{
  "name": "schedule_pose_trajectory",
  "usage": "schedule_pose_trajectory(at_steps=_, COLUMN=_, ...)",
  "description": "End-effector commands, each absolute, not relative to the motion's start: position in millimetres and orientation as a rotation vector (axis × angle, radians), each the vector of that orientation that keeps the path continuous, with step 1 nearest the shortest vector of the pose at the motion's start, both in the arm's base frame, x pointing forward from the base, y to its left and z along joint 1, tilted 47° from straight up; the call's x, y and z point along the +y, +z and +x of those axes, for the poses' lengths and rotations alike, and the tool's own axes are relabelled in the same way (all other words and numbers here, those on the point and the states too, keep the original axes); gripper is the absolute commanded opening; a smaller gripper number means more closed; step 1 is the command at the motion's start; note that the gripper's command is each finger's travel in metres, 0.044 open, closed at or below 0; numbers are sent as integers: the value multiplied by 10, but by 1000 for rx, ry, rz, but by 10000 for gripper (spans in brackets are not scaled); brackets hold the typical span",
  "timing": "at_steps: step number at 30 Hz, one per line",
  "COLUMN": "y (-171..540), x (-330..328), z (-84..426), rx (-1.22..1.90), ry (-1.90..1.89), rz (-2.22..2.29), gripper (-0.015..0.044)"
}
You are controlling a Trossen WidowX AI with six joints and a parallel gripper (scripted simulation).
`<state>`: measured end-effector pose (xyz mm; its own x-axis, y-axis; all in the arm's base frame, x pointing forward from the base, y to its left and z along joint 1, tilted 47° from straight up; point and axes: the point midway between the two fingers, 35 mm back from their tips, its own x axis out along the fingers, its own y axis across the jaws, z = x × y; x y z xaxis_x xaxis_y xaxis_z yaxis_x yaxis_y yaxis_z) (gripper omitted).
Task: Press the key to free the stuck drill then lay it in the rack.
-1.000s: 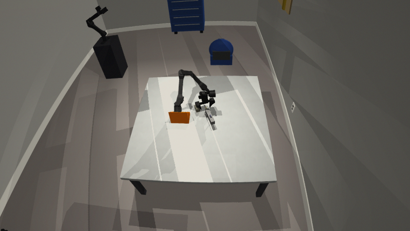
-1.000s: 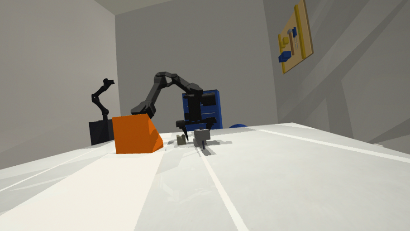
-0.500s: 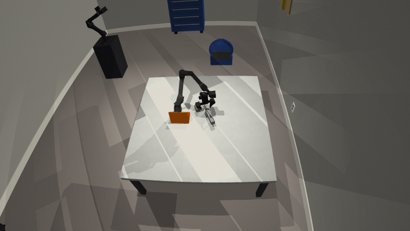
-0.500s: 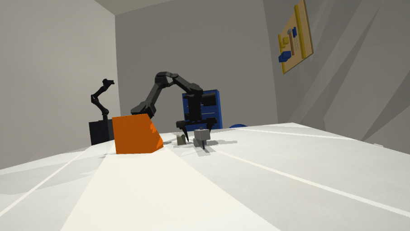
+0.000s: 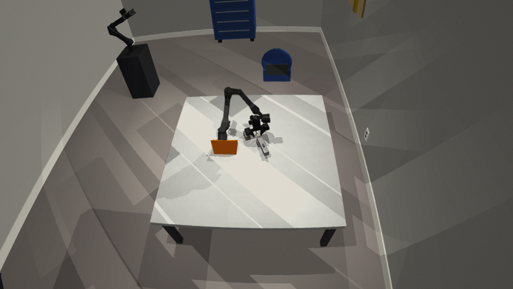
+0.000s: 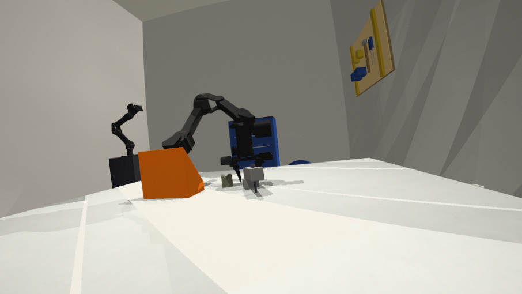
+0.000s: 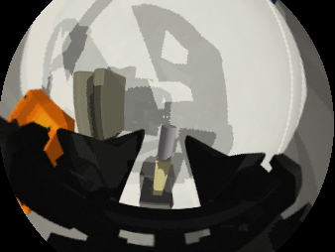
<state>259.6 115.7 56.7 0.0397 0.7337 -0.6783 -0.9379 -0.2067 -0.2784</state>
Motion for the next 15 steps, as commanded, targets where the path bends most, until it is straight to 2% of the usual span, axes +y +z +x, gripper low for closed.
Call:
schedule_pose_trajectory(at_steps=1, y=568, x=1157, z=2596, rx=313, ry=1566, rz=-867, gripper=151)
schedule_pose_trajectory(at_steps=6, y=568, x=1157, z=2596, rx=313, ry=1566, rz=-867, gripper=20)
schedule_pose_trajectory(at_steps=9, y=568, x=1157, z=2596, rx=313, ry=1566, rz=-867, gripper=0)
schedule_pose_trajectory(at_steps=15, y=575, x=1144, z=2583, rx=316, ry=1568, rz=-871, gripper=0)
